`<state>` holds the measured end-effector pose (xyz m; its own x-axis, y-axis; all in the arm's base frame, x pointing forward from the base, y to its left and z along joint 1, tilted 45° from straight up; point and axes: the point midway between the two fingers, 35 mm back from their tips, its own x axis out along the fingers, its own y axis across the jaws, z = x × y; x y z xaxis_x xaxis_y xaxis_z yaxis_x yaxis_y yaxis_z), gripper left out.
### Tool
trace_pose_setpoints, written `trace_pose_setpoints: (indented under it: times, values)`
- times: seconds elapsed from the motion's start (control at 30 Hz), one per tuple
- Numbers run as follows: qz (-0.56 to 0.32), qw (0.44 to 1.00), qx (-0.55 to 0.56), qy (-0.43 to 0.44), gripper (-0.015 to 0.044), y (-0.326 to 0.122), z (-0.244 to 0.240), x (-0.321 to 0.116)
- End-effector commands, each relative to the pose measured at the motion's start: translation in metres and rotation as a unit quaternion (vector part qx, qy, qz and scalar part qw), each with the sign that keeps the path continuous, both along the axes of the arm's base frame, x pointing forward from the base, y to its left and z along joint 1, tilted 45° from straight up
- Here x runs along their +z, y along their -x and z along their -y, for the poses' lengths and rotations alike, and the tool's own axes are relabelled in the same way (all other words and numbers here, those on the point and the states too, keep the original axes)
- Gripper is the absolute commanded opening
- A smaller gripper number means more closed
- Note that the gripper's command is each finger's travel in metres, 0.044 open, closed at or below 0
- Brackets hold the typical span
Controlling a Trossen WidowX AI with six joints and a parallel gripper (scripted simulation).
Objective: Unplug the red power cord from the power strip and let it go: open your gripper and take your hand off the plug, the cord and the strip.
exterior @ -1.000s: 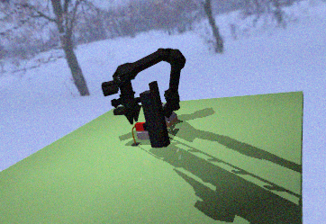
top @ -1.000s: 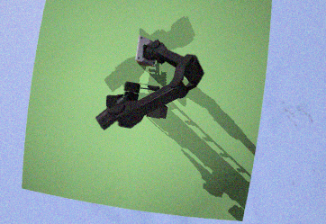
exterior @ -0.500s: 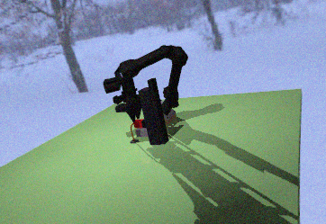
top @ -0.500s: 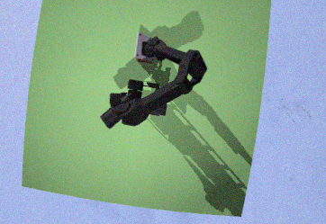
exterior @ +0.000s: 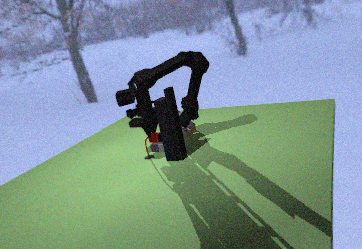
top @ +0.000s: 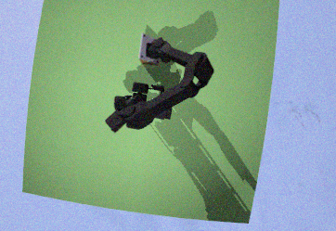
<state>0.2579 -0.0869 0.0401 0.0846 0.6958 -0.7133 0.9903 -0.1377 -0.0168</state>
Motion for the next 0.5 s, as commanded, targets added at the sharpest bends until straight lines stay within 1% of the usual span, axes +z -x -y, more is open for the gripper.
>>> trace_pose_setpoints:
  times: [0.0, 0.03, 0.3, 0.47]
  values:
    - [0.0, 1.0, 0.0, 0.0, 0.0081, -0.0001, 0.0004, 0.0002]
    - [0.0, 1.0, 0.0, 0.0, 0.0055, -0.0001, 0.0004, 0.0002]
    - [0.0, 1.0, 0.0, 0.0, 0.0002, -0.0001, 0.0004, 0.0002]
    - [0.0, 1.0, 0.0, 0.0, 0.0, -0.0001, 0.0033, -0.0023]
